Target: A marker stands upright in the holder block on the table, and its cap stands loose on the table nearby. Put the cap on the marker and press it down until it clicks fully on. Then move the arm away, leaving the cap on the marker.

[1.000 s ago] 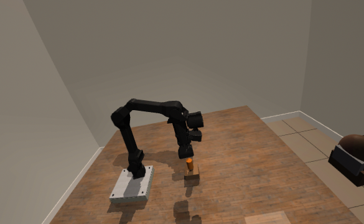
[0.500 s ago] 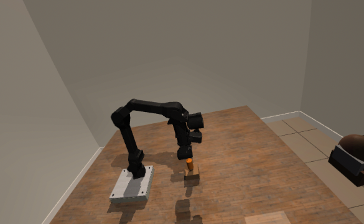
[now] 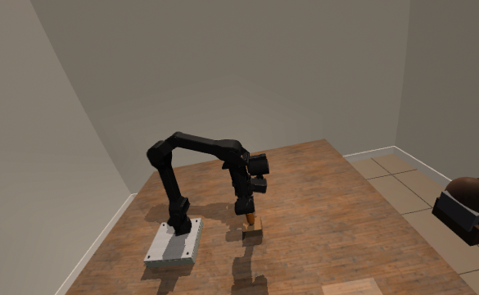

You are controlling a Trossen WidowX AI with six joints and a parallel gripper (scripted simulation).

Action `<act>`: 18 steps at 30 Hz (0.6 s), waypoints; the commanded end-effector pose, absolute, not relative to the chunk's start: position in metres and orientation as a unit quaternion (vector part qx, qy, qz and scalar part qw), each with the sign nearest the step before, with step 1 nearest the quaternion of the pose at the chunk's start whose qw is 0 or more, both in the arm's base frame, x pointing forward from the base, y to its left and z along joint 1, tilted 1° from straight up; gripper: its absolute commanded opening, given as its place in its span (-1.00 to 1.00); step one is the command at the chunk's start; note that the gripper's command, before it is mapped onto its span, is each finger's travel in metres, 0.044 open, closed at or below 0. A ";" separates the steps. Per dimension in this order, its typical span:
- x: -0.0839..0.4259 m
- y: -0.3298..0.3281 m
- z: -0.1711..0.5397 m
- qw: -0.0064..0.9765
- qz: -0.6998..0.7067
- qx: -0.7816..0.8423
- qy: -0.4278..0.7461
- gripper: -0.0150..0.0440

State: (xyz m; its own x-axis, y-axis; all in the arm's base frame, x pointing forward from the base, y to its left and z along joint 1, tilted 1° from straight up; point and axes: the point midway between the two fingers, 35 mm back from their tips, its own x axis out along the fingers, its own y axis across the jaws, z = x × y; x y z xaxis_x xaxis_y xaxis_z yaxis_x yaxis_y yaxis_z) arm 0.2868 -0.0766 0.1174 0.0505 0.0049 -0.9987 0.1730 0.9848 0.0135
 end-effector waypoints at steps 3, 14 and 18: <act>0.286 -0.076 0.106 0.719 -0.059 0.068 0.689 -0.49; 0.288 -0.077 0.105 0.724 -0.059 0.064 0.684 -0.49; 0.288 -0.077 0.105 0.724 -0.059 0.064 0.684 -0.49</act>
